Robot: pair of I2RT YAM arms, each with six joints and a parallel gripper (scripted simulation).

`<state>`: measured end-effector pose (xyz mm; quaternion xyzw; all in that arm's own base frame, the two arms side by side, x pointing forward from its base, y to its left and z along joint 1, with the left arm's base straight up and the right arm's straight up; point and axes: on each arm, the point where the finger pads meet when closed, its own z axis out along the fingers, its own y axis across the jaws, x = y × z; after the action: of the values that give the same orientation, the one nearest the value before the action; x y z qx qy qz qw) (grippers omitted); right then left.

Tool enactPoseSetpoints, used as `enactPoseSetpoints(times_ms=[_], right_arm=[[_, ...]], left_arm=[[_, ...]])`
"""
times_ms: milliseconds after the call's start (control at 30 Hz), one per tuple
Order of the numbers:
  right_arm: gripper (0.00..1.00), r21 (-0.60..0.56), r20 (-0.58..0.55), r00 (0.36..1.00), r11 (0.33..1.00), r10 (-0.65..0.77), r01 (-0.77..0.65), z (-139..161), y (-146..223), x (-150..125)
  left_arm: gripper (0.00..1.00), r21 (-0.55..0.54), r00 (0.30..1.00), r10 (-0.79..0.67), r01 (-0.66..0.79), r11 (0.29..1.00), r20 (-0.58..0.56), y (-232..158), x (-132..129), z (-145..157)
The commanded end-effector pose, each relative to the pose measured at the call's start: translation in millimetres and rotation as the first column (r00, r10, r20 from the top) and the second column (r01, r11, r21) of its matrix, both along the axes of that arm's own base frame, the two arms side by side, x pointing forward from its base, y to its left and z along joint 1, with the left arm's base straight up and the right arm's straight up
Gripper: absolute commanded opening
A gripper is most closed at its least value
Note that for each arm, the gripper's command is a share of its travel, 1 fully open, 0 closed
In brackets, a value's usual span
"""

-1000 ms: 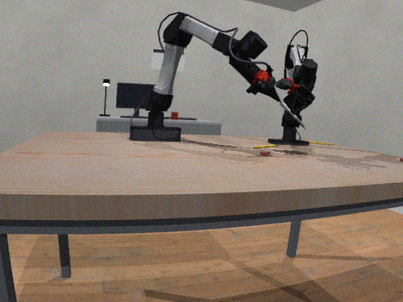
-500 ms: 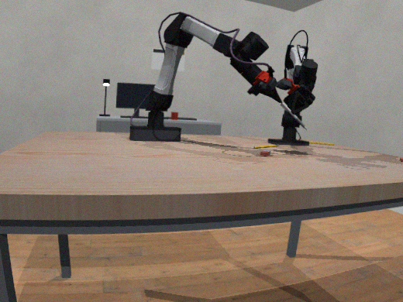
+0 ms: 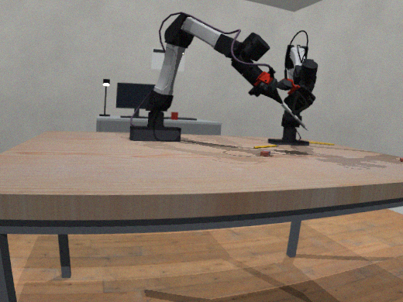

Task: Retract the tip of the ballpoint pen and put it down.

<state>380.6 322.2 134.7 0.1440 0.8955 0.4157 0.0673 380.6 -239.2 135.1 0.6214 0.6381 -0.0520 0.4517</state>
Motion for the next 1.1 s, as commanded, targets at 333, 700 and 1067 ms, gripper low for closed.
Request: enactPoseSetpoints(times_ms=[333,700,1067], right_arm=[[0.01,-0.030,-0.066,0.998,0.999,0.024,-0.026,-29.8,5.1,-11.4],[0.01,0.010,0.010,1.000,1.000,0.012,-0.012,18.4,-11.1,-10.5],[0.01,0.009,0.009,1.000,1.000,0.007,-0.007,30.4,-27.1,-14.8]], left_arm=[[0.11,-0.014,1.000,-0.024,0.024,1.000,0.002,-6.3,-1.7,-2.0],[0.11,-0.018,1.000,-0.024,0.024,1.000,0.010,-7.2,0.2,1.7],[0.11,-0.018,1.000,-0.024,0.024,1.000,0.010,-7.2,0.2,1.7]])
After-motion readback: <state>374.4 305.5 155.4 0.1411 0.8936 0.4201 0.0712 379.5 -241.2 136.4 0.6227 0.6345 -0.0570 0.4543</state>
